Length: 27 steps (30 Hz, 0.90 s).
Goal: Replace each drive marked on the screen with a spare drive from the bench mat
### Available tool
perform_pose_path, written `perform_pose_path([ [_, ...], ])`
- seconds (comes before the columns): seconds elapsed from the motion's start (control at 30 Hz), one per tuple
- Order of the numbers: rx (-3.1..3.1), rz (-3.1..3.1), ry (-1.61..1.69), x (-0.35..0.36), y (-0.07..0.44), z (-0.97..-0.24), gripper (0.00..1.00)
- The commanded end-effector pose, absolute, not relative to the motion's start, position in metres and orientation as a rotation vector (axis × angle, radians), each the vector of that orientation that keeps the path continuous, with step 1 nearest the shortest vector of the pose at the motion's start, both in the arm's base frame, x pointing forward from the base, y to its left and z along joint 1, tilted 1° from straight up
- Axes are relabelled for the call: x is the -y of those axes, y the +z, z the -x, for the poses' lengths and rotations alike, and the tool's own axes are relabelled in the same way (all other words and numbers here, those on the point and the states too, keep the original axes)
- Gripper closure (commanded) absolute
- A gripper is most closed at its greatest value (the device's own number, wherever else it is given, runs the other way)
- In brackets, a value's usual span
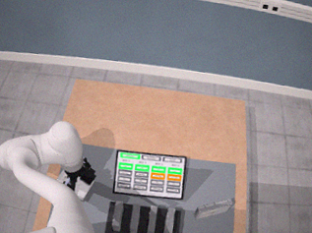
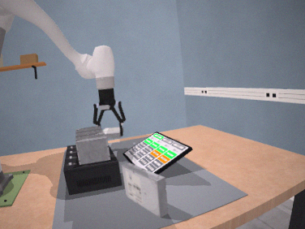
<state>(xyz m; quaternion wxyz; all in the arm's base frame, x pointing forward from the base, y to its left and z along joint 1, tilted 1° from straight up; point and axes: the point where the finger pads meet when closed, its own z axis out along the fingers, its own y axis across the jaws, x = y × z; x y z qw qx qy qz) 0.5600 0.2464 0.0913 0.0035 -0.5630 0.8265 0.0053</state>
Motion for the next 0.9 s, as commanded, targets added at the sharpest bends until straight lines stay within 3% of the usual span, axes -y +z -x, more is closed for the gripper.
perform_pose_path([
  [0.0, -2.590, 1.764, 0.017, -0.246, 0.101, -0.560, 0.90],
  [0.87, -2.590, 1.764, 0.017, -0.245, 0.199, -0.560, 0.90],
])
